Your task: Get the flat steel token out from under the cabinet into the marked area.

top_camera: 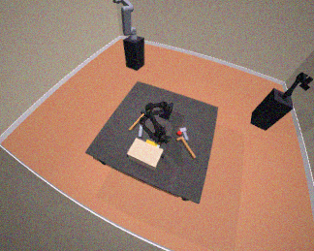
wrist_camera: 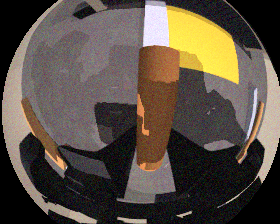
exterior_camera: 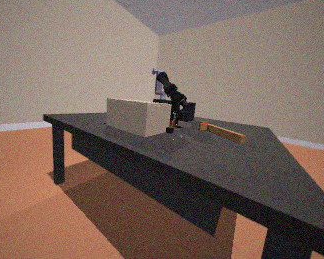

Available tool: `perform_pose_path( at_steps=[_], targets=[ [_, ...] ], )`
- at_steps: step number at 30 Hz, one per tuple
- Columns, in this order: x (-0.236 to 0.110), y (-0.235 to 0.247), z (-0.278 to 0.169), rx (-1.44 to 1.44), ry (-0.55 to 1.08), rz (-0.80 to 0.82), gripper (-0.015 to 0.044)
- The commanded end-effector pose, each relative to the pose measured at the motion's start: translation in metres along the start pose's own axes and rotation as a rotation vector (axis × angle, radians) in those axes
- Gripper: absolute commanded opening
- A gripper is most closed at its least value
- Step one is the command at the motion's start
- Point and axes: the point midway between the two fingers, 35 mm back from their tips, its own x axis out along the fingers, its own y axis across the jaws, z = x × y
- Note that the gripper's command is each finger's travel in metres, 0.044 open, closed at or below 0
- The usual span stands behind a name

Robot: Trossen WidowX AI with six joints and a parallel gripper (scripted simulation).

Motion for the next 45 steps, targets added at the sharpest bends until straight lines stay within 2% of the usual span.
perform_pose_path(
  at_steps=[1,45],
  targets=[
    [0.000,0.001,0.006,-0.002,-0.002,0.002,0.0000],
    [-0.001,0.001,0.047,0.000,-0.004,0.001,0.0000]
  ],
)
